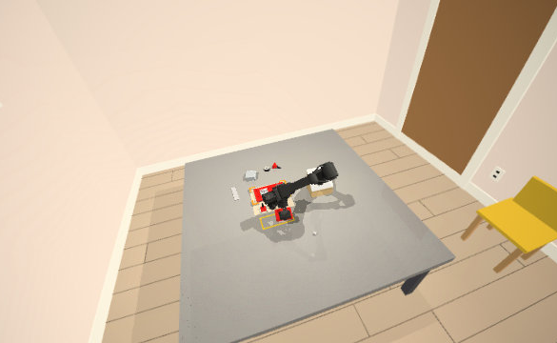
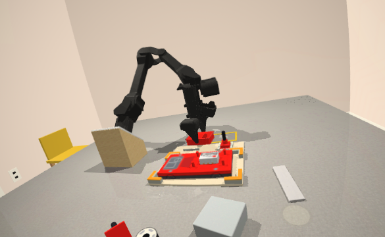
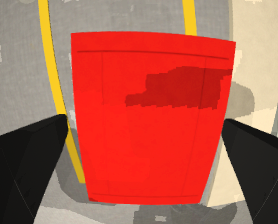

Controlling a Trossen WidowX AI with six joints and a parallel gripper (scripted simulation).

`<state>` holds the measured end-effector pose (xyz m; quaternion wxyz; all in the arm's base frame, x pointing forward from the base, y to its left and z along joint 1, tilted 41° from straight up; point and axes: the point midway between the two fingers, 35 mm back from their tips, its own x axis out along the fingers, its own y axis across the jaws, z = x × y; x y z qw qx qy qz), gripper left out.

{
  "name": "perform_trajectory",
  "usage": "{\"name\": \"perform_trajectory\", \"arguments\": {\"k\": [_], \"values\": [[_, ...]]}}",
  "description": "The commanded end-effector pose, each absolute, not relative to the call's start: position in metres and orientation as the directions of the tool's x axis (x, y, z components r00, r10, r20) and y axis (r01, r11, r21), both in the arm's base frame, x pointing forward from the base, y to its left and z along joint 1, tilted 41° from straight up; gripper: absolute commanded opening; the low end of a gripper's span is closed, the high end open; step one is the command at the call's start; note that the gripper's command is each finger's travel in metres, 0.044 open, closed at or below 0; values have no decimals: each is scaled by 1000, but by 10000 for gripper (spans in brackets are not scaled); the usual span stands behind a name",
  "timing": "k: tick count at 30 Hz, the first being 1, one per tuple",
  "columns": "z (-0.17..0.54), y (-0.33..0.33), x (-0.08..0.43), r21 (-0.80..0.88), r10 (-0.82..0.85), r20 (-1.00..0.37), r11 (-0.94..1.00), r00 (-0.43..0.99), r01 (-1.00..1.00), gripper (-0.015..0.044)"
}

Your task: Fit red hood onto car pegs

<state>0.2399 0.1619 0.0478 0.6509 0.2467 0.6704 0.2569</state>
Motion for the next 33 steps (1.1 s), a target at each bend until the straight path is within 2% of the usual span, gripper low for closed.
{"name": "perform_trajectory", "arguments": {"k": [1, 11, 22, 33], "values": [[48, 162, 240, 666, 665, -746, 746, -30, -5, 361], [48, 162, 240, 666, 665, -746, 746, -30, -5, 295], [59, 152, 241, 665, 665, -746, 747, -31, -2, 6], [84, 129, 242, 664, 663, -748, 748, -31, -2, 0]]}}
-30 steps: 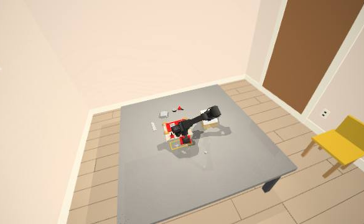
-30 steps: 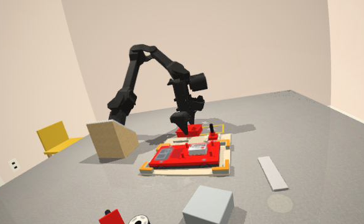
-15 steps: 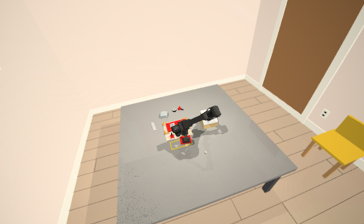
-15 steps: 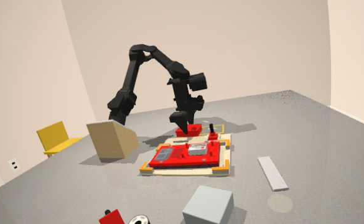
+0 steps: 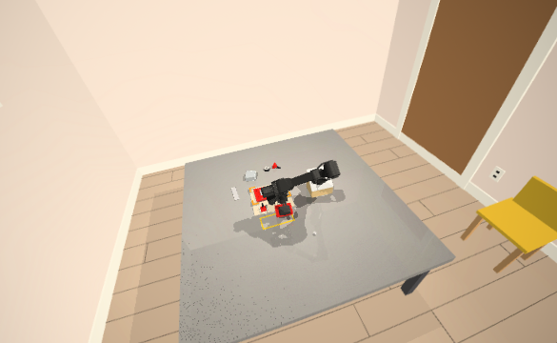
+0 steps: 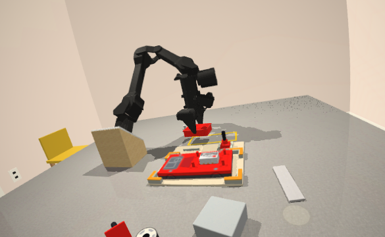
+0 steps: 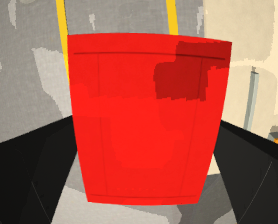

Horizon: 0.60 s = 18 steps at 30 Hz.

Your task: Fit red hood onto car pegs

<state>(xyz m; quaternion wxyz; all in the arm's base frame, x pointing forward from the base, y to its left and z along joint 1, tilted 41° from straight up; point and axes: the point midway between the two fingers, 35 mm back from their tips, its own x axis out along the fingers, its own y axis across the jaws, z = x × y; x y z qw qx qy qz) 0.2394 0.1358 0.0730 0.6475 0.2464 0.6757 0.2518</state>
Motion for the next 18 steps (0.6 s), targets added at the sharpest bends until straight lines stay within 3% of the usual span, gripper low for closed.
{"name": "perform_trajectory", "arguments": {"k": [1, 18], "values": [[87, 127, 242, 664, 663, -748, 748, -31, -2, 0], [120, 97, 244, 662, 662, -749, 750, -31, -1, 0]]}}
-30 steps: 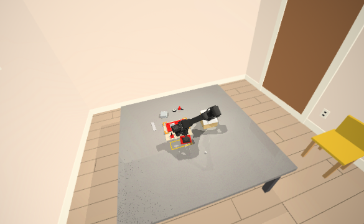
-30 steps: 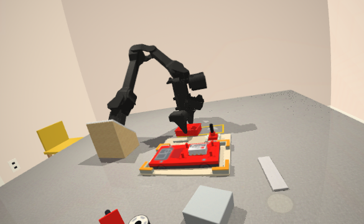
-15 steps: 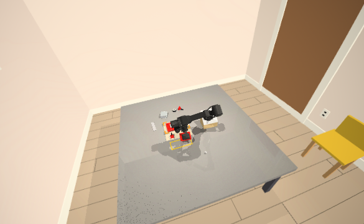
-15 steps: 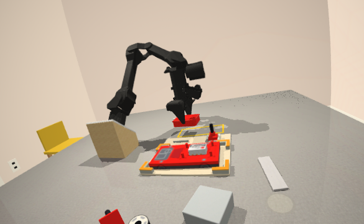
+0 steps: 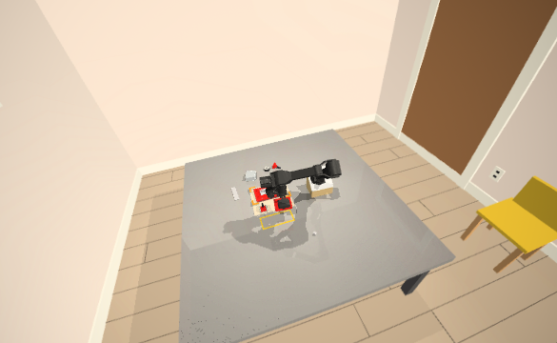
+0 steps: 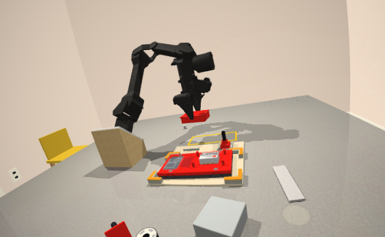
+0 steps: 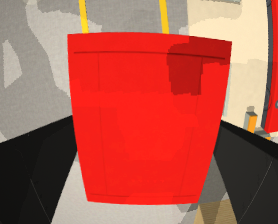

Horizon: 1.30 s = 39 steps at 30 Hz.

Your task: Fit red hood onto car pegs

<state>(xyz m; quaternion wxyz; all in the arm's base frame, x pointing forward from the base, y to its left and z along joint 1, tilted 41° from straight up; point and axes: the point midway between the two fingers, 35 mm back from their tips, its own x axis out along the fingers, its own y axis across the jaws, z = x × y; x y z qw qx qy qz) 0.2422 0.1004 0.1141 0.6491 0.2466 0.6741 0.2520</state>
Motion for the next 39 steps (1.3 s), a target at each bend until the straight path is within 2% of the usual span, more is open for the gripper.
{"name": "perform_trajectory", "arguments": {"k": [1, 39], "values": [[121, 97, 244, 662, 662, -749, 750, -31, -1, 0], [51, 15, 318, 636, 636, -771, 768, -26, -73, 0]]}}
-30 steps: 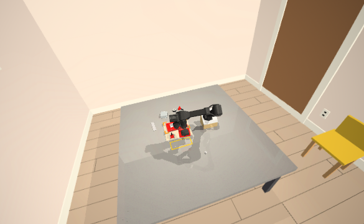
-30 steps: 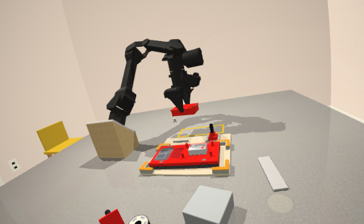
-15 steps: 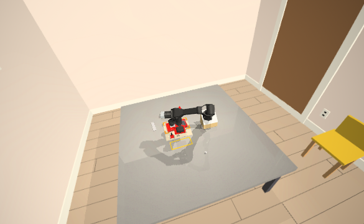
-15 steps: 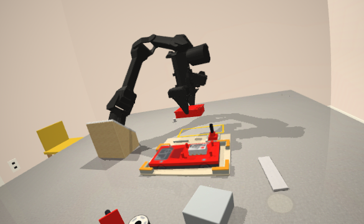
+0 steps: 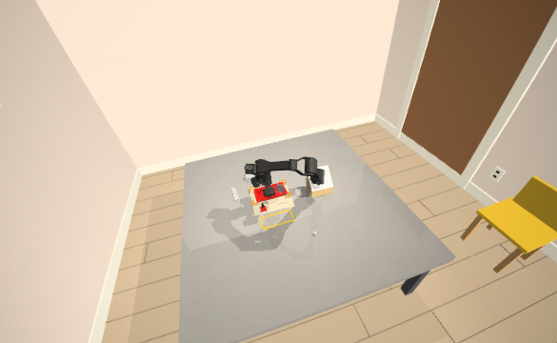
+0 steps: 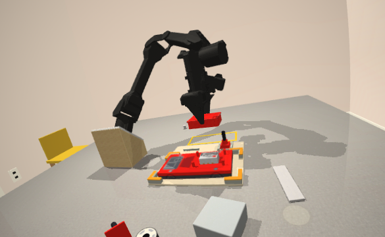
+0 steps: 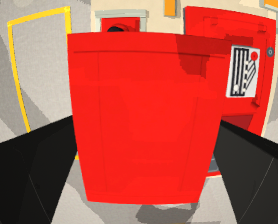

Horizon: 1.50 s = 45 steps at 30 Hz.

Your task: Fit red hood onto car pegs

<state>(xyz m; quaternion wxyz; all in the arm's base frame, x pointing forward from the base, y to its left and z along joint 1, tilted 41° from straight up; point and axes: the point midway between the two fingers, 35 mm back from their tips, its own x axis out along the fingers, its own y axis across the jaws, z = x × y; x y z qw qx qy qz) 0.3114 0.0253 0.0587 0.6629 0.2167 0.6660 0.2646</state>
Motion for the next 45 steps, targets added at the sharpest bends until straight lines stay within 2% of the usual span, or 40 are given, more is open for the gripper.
{"name": "perform_trajectory", "arguments": {"k": [1, 22, 45], "values": [[49, 12, 319, 636, 636, -771, 768, -26, -75, 0], [-6, -47, 339, 645, 648, -761, 754, -24, -126, 0], [-44, -14, 337, 647, 650, -760, 752, -24, -126, 0]]}}
